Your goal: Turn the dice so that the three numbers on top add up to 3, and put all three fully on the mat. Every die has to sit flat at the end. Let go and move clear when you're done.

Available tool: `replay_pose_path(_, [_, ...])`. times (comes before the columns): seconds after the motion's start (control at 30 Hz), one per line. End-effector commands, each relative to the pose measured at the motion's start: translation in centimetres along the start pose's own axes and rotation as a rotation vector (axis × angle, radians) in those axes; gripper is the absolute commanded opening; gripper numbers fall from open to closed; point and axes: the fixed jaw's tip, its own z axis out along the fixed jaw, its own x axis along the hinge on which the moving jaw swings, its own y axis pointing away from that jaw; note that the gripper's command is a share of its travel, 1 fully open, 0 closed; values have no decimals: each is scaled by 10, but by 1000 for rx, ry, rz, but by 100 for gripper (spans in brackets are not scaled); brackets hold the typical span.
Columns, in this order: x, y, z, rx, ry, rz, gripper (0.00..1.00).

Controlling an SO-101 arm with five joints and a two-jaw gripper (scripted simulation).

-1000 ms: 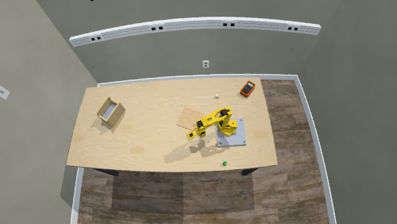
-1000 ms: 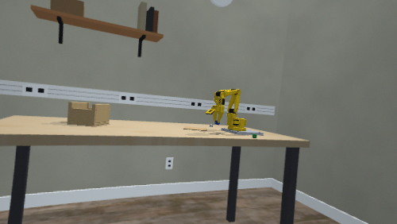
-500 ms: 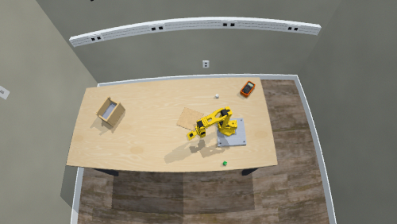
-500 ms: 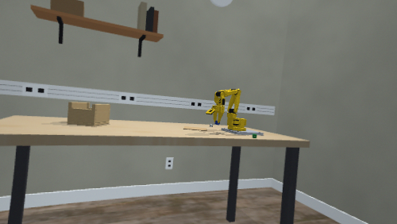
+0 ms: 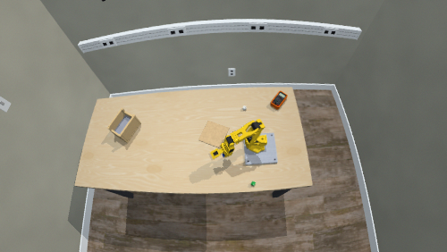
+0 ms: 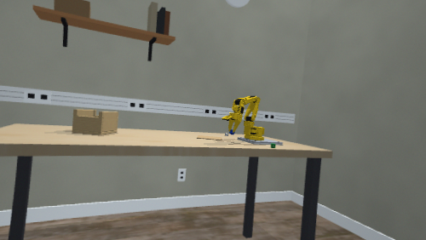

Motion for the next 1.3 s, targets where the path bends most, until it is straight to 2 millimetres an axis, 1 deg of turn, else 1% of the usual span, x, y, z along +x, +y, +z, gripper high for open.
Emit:
replay_pose_path(0.0, [-5,4,1,-11,-97,-10,0])
replay_pose_path(0.2, [-11,8,1,-21,-174,-24,0])
replay_pose_path(0.5, [-11,8,1,-22,-185,-26,0])
replay_pose_path(0.63, [-14,9,2,-25,-215,-32,0])
replay_pose_path(0.9, [-27,16,7,-44,-376,-62,0])
replay_pose_path(0.97, [-27,16,7,-44,-376,-62,0])
replay_pose_path(1.27, [-37,23,7,-67,-549,-92,0])
